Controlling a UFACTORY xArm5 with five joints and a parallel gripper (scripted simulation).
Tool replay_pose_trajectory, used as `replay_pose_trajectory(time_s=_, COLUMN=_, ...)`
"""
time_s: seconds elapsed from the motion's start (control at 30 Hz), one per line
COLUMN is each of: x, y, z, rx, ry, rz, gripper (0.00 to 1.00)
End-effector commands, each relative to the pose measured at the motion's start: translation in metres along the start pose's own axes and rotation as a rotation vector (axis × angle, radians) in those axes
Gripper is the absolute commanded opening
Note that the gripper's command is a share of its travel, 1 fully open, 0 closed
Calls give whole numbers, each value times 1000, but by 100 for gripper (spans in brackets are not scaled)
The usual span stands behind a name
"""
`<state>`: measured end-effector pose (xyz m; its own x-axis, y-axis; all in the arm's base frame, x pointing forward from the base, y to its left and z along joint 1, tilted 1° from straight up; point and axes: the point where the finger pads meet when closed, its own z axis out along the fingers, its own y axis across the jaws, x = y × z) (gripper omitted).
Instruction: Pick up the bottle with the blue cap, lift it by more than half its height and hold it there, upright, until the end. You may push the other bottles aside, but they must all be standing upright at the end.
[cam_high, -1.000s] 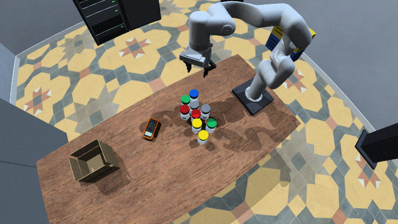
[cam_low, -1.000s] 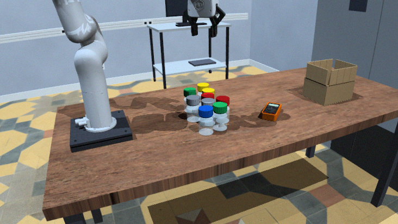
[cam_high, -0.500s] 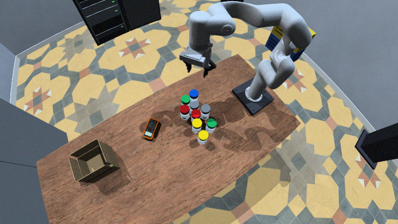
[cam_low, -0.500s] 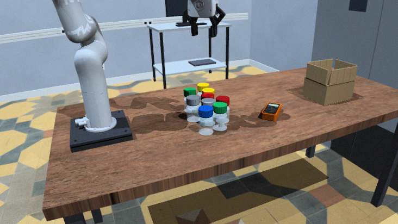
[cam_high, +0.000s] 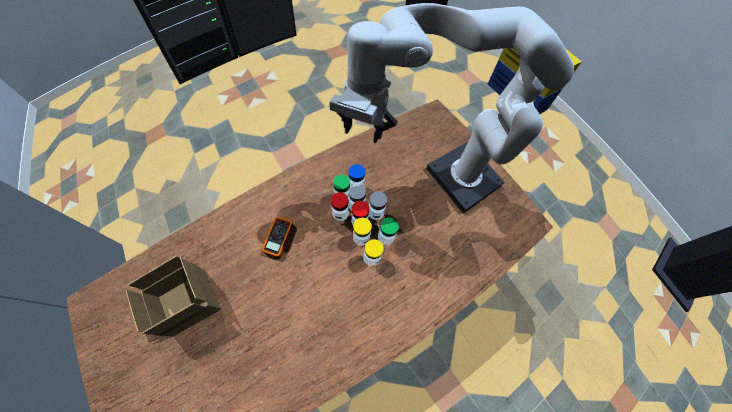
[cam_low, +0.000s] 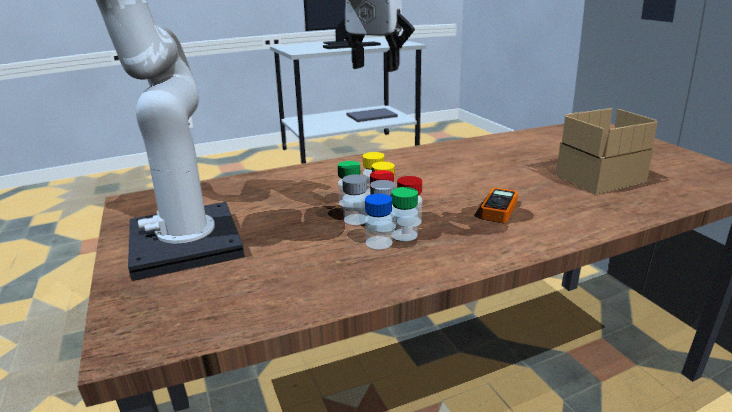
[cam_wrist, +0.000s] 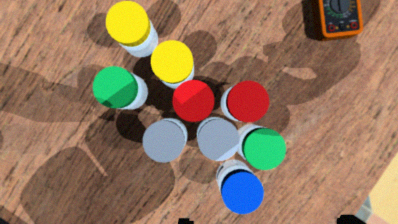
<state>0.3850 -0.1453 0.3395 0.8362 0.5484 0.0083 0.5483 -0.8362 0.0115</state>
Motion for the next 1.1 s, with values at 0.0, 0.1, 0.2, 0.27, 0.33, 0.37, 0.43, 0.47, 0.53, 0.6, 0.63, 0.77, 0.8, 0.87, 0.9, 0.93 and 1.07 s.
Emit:
replay_pose_trajectory(time_s=0.0, x=-3, y=3, z=5, rx=-5, ry=0, rz=22, gripper=79)
replay_pose_trajectory(time_s=0.1, x=-7, y=5, z=11, rx=-4, ry=-1, rz=46, gripper=79)
replay_pose_trajectory(time_s=0.2, x=-12, y=7, z=20, rx=-4, ry=-1, rz=76, gripper=79)
replay_pose_trajectory(time_s=0.27, x=-16, y=9, z=26, rx=-4, ry=-1, rz=97, gripper=79)
replay_pose_trajectory(time_s=0.33, x=-20, y=11, z=32, rx=-4, ry=-2, rz=119, gripper=79)
replay_pose_trajectory(time_s=0.37, x=-22, y=11, z=35, rx=-4, ry=-2, rz=130, gripper=79)
replay_pose_trajectory(time_s=0.43, x=-26, y=13, z=41, rx=-3, ry=-2, rz=152, gripper=79)
replay_pose_trajectory(time_s=0.47, x=-28, y=14, z=44, rx=-3, ry=-2, rz=163, gripper=79)
replay_pose_trajectory(time_s=0.53, x=-32, y=15, z=50, rx=-3, ry=-2, rz=184, gripper=79)
replay_pose_trajectory(time_s=0.6, x=-36, y=16, z=56, rx=-3, ry=-2, rz=206, gripper=79)
replay_pose_trajectory(time_s=0.63, x=-38, y=16, z=59, rx=-3, ry=-3, rz=217, gripper=79)
replay_pose_trajectory(time_s=0.77, x=-46, y=18, z=71, rx=-2, ry=-3, rz=261, gripper=79)
replay_pose_trajectory(time_s=0.8, x=-46, y=18, z=71, rx=-2, ry=-3, rz=261, gripper=79)
replay_pose_trajectory(time_s=0.87, x=-52, y=19, z=79, rx=-2, ry=-4, rz=290, gripper=79)
replay_pose_trajectory(time_s=0.9, x=-54, y=19, z=81, rx=-2, ry=-4, rz=299, gripper=79)
replay_pose_trajectory(time_s=0.93, x=-55, y=19, z=84, rx=-2, ry=-4, rz=307, gripper=79)
replay_pose_trajectory(time_s=1.07, x=-60, y=19, z=91, rx=-2, ry=-4, rz=332, gripper=79)
